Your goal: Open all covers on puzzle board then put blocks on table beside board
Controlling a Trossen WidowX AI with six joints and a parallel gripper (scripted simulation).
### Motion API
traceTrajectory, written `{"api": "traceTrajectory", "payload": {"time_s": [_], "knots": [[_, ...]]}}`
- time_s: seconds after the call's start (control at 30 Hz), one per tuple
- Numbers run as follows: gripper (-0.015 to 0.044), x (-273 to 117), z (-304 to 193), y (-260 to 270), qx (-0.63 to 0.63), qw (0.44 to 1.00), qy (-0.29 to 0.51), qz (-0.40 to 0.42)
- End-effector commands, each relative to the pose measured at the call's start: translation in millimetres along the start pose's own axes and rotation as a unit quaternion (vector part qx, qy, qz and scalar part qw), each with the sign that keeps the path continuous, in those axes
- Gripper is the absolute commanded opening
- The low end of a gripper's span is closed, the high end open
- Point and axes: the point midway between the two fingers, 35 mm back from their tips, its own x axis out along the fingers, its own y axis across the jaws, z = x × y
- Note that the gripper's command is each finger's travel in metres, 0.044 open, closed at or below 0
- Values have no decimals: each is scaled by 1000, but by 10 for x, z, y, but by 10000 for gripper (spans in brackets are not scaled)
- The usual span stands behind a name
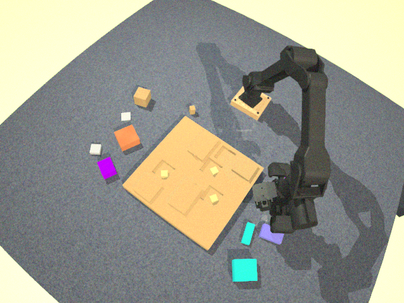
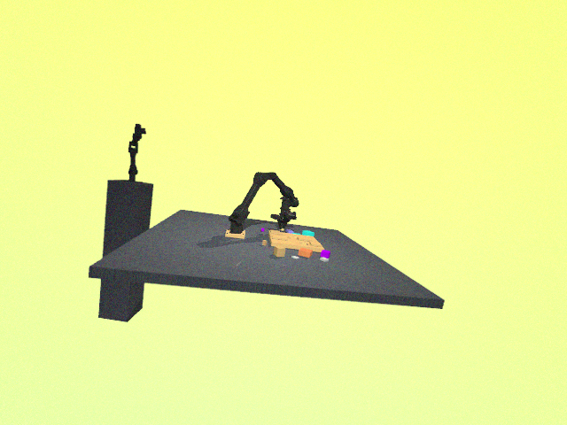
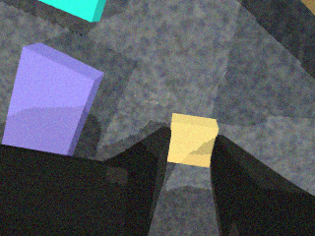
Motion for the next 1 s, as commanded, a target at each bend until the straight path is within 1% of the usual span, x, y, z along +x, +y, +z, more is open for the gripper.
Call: {"api": "traceTrajectory", "payload": {"time_s": [0.0, 0.27, 0.43, 0.87, 0.9, 0.97], "knots": [[80, 92, -1, -32, 2, 1000, 1, -4], [80, 215, 1, -53, 2, 1000, 1, -4], [80, 225, 1, -55, 2, 1000, 1, -4], [421, 188, 3, -34, 0, 1000, 0, -1], [440, 173, 3, -32, 0, 1000, 0, -1], [440, 117, 2, -27, 0, 1000, 0, -2]]}}
